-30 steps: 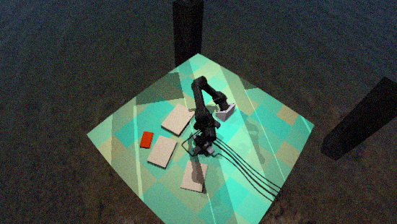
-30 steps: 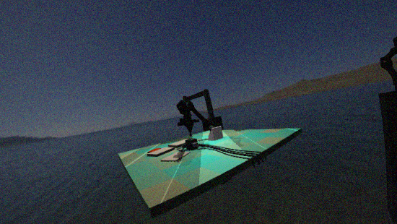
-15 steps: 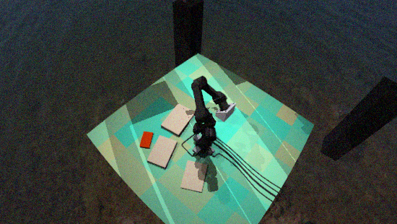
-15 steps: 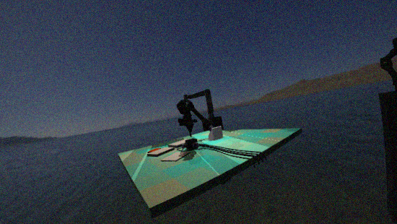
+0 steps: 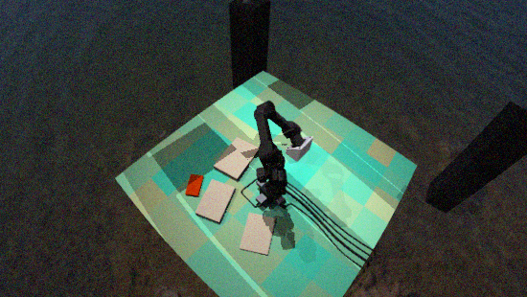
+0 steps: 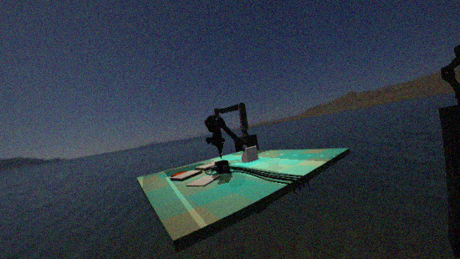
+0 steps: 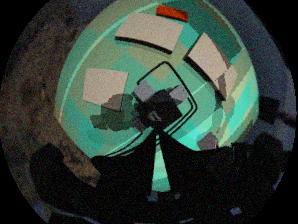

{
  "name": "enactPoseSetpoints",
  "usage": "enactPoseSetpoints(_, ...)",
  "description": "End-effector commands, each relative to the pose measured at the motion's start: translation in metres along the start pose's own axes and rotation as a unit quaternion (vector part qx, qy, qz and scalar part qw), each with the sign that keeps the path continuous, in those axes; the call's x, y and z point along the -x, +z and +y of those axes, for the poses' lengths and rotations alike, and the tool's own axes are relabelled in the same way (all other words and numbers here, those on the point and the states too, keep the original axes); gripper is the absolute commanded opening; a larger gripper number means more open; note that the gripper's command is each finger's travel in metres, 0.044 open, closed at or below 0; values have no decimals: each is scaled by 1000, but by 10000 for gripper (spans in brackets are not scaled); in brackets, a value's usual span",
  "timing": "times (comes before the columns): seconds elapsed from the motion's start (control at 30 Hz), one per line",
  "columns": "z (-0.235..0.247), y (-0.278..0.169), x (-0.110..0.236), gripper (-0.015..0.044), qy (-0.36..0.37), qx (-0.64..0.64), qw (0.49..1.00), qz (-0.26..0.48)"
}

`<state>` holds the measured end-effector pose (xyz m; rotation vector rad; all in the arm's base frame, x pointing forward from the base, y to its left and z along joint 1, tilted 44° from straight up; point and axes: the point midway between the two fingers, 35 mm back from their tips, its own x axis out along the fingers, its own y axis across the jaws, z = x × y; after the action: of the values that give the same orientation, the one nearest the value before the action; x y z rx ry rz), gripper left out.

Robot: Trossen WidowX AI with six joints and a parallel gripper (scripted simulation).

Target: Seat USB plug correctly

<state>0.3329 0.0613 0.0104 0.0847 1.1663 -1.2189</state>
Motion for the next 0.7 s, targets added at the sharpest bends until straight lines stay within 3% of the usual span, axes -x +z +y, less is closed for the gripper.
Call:
enactPoseSetpoints(0.0,0,0,0,0,0,47,999,0)
enactPoseSetpoints(0.67,0,0,0,0,0,303,953,0)
